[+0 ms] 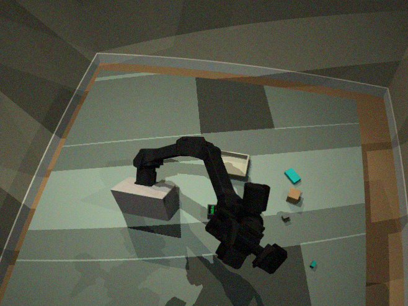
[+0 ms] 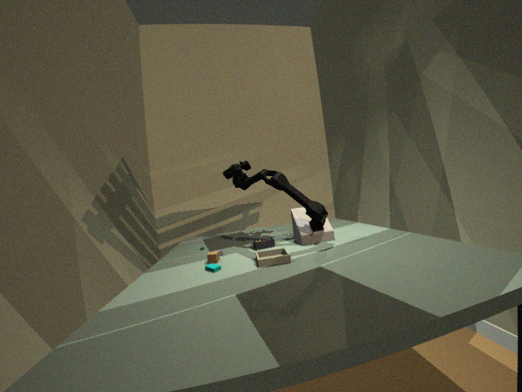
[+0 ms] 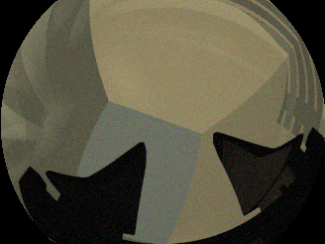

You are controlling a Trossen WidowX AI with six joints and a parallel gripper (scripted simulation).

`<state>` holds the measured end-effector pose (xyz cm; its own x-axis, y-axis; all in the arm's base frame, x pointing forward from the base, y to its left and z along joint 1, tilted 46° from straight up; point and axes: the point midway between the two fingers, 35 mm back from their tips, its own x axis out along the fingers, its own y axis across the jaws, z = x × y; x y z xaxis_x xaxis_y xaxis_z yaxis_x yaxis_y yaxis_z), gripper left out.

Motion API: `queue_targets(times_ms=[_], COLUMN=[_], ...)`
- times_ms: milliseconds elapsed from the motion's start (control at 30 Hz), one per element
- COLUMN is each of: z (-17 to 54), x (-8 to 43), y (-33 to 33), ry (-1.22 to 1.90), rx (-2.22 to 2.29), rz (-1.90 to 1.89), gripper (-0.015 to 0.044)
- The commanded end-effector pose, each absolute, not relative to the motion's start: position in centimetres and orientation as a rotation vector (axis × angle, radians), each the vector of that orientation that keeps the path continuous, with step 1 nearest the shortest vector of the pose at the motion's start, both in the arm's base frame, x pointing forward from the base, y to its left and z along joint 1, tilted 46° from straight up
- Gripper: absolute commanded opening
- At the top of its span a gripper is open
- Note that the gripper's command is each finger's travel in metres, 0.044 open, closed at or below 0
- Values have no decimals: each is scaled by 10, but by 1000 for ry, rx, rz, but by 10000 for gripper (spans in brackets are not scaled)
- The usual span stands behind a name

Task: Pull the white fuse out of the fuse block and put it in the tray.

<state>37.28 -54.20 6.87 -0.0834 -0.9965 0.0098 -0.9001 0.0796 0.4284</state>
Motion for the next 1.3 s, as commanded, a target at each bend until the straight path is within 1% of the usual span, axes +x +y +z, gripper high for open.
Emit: queue_targets(times_ms=[0,67,167,267,367,467,867,1267], z=[68,63,49,33,17,0,-26,-49], x=[374,383,401,417,430,439,446,442], y=[-542,-537,-525,-509,-489,-465,-420,-365], ry=[-2044,-1891,-1513,-1113,-709,-318,253,748], rx=[1889,1853,1741,1593,1421,1231,910,564], rz=[-477,-648,-961,-1173,-1289,-1318,-1206,-910], gripper=[270,217,138,65,65,65,65,65])
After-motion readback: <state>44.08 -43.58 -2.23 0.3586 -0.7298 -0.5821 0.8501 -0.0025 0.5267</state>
